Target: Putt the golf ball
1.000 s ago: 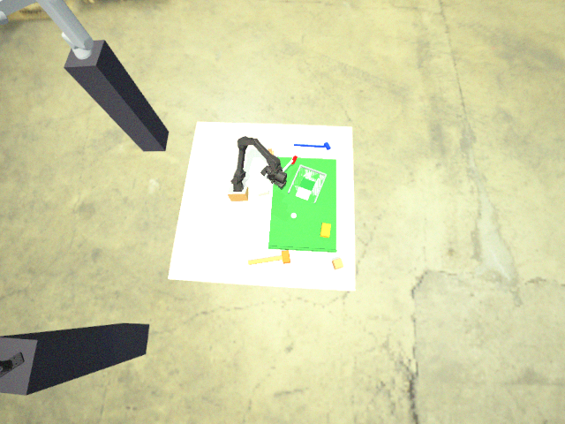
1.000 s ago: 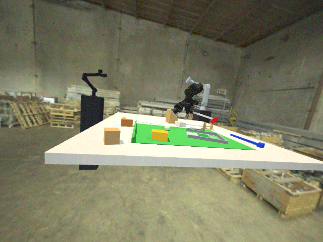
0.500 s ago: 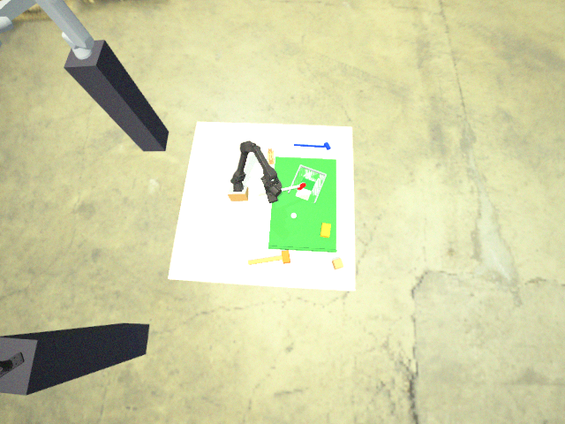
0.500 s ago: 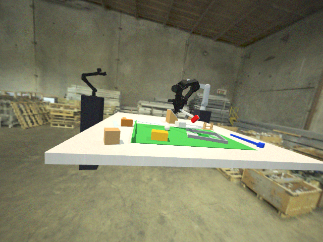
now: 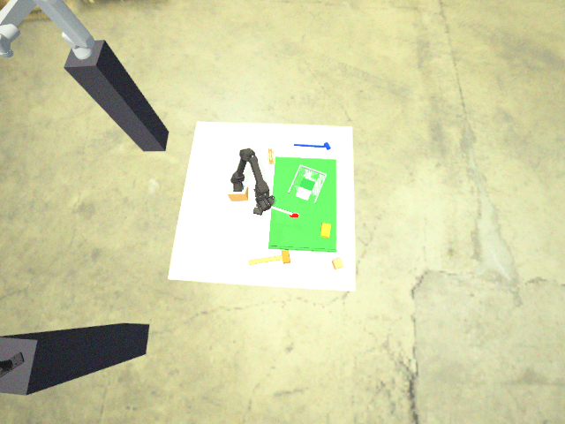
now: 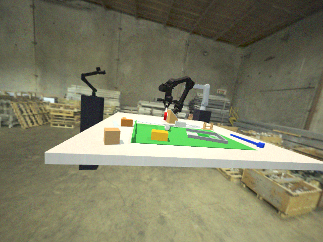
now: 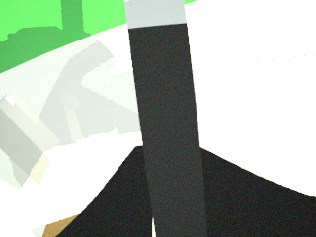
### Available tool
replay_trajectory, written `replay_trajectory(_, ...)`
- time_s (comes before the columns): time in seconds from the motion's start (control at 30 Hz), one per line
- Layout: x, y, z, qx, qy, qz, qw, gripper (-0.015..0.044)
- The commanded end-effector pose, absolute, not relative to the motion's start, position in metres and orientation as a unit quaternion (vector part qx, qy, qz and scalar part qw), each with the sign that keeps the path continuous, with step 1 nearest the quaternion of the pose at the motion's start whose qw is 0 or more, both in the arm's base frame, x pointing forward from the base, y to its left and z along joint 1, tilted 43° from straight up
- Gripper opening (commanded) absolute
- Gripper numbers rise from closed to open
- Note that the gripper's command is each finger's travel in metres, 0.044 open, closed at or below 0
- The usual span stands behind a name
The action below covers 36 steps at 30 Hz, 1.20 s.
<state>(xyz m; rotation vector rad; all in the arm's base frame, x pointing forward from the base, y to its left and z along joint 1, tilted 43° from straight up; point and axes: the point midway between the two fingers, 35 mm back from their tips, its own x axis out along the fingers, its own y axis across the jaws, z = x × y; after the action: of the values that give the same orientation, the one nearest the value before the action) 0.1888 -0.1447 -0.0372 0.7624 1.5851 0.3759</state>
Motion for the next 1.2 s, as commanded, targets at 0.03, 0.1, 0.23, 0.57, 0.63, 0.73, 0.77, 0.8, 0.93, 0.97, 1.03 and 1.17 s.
replay_trajectory(0.03,0.176,-0.156,-0.049,0.369,0.7,0.122,0.6,0.0)
replay_trajectory(0.1,0.176,-0.156,-0.049,0.369,0.7,0.122,0.6,0.0)
replay_trajectory(0.23,0.176,-0.151,-0.056,0.369,0.7,0.122,0.6,0.0)
replay_trajectory(0.57,0.175,-0.129,-0.079,0.369,0.699,0.122,0.6,0.0)
replay_trajectory(0.63,0.175,-0.128,-0.08,0.369,0.699,0.122,0.6,0.0)
replay_trajectory(0.73,0.176,-0.126,-0.083,0.369,0.699,0.122,0.6,0.0)
replay_trajectory(0.77,0.176,-0.125,-0.084,0.369,0.699,0.122,0.6,0.0)
replay_trajectory(0.8,0.176,-0.124,-0.086,0.369,0.699,0.122,0.6,0.0)
replay_trajectory(0.93,0.176,-0.12,-0.091,0.369,0.699,0.123,0.6,0.0)
replay_trajectory(0.97,0.176,-0.119,-0.092,0.369,0.699,0.123,0.6,0.0)
replay_trajectory(1.03,0.175,-0.116,-0.094,0.369,0.699,0.123,0.6,0.0)
replay_trajectory(1.17,0.175,-0.112,-0.099,0.369,0.699,0.123,0.6,0.0)
